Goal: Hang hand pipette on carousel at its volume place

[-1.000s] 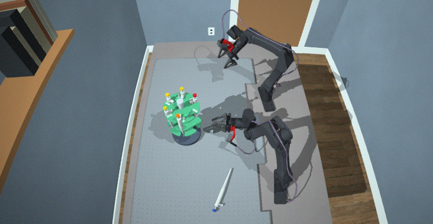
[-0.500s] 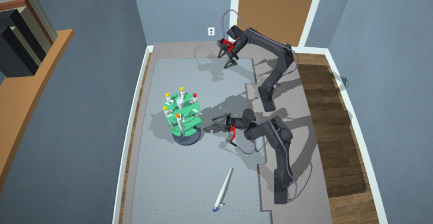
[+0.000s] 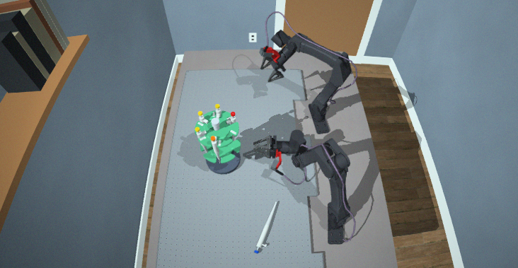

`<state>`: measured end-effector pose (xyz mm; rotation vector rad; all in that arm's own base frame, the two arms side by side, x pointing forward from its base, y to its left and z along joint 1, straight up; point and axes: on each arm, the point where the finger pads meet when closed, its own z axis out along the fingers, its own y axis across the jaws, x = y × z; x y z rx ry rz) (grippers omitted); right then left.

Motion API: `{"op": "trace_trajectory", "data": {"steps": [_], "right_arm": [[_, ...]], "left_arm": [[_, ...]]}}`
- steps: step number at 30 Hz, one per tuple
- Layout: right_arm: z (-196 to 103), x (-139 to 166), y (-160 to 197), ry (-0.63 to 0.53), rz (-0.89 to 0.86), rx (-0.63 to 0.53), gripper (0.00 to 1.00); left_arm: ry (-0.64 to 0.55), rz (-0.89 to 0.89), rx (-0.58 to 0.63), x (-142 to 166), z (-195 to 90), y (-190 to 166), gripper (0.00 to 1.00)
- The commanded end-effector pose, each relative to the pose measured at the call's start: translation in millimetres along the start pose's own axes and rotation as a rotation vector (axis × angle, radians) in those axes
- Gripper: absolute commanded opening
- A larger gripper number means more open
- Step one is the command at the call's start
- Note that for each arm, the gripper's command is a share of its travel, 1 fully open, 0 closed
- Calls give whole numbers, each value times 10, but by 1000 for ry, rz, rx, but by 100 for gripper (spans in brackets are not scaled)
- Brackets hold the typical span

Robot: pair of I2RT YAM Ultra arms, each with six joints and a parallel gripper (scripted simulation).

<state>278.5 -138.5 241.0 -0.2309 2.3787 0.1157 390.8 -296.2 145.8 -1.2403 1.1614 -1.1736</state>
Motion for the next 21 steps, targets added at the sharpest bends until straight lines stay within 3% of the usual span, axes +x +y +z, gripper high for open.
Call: {"op": "trace_trajectory", "data": {"steps": [1, 21], "right_arm": [[-61, -109, -44, -37, -22, 15, 100], [-61, -109, -44, -37, -22, 15, 100]], "left_arm": [[12, 12, 1, 119, 19, -19, 49], [3, -4, 6, 68, 24, -60, 49]]}}
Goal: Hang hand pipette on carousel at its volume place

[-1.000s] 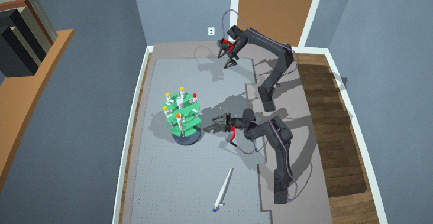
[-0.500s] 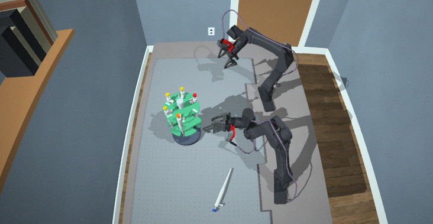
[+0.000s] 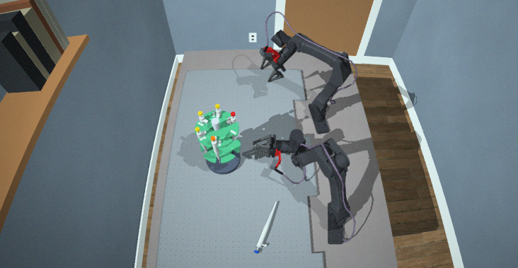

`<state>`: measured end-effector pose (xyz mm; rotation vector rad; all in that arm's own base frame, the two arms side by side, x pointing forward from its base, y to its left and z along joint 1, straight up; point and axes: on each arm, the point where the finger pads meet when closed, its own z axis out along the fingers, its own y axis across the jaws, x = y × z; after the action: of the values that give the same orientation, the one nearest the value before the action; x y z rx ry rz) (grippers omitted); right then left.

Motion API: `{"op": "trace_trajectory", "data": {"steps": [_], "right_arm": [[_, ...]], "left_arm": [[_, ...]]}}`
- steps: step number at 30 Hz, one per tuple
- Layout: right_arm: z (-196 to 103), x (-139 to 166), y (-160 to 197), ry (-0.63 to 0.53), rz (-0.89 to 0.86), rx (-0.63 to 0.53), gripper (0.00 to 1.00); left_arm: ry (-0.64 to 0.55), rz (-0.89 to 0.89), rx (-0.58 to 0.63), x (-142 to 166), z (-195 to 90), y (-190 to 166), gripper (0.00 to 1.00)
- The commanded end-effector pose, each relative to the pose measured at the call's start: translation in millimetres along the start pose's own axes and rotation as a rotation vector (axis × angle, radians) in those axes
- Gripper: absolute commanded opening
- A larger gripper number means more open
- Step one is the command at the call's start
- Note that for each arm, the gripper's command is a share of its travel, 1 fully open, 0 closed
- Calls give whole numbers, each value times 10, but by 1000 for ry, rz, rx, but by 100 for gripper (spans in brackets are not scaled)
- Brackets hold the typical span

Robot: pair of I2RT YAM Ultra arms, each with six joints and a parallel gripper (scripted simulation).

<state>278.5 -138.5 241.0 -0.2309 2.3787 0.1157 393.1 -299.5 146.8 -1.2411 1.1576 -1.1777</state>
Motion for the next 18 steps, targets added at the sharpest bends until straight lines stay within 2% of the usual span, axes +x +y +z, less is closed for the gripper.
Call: {"op": "trace_trajectory", "data": {"steps": [1, 5, 7, 18], "right_arm": [[-61, -109, -44, -37, -22, 15, 100], [-61, -109, -44, -37, -22, 15, 100], [-61, -109, -44, -37, -22, 15, 100], [-61, -109, -44, -37, -22, 15, 100]], "left_arm": [[3, 0, 3, 33, 3, -51, 49], [11, -7, 11, 95, -16, -131, 49], [3, 0, 3, 18, -11, -46, 49], [3, 0, 3, 18, -11, -46, 49]]}}
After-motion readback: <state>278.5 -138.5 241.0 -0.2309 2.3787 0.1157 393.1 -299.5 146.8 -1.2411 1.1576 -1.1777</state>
